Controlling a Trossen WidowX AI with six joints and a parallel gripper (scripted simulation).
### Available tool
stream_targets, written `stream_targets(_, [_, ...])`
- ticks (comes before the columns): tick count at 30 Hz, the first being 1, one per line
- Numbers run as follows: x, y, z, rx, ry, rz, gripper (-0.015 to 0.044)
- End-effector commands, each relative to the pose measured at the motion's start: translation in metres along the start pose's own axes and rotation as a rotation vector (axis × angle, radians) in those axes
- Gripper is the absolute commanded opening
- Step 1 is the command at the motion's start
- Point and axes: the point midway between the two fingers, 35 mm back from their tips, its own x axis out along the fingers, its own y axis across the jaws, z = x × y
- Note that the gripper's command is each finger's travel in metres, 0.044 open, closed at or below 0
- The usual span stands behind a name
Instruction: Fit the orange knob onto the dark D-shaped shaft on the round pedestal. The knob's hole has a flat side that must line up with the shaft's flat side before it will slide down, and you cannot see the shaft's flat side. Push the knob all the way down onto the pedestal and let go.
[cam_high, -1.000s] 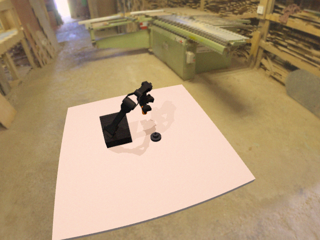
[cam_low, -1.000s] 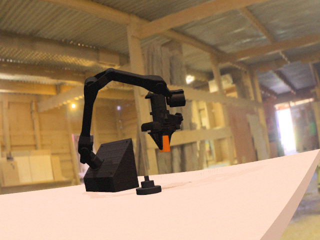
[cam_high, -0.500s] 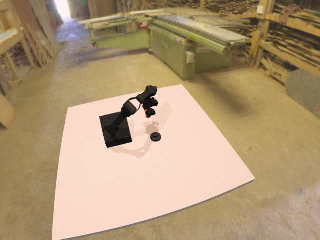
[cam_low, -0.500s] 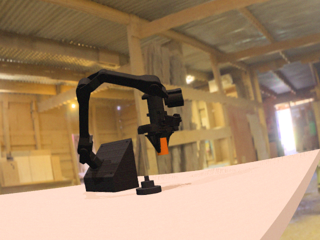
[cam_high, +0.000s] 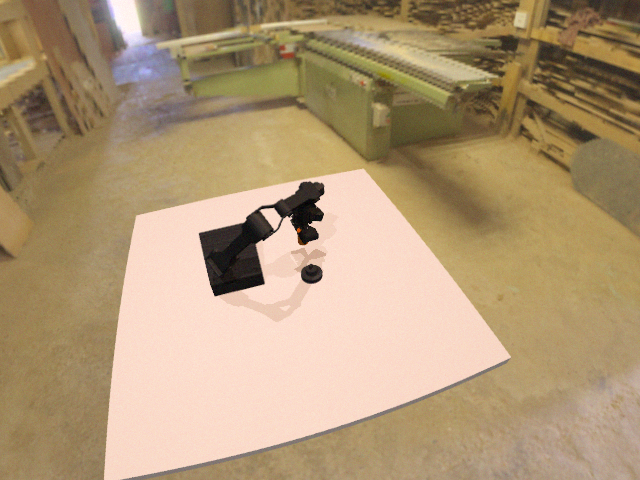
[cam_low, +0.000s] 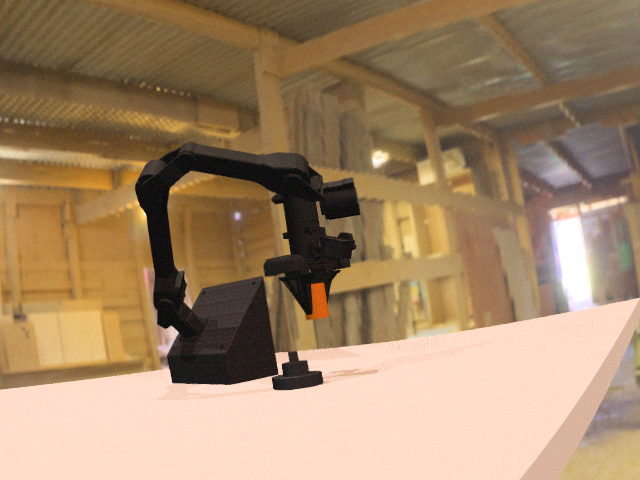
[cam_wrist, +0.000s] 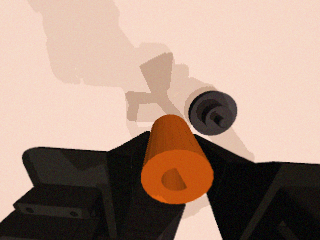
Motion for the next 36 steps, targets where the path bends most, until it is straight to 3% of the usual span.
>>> stream_targets(1, [0.0,-0.013,0.001,0.0,-0.013,-0.002,0.0])
stream_targets(23, [0.021,-0.081,-0.002,0.002,-0.006,-0.028,0.0])
stream_targets(36, [0.047,-0.084,-0.003,0.002,-0.005,-0.03,0.0])
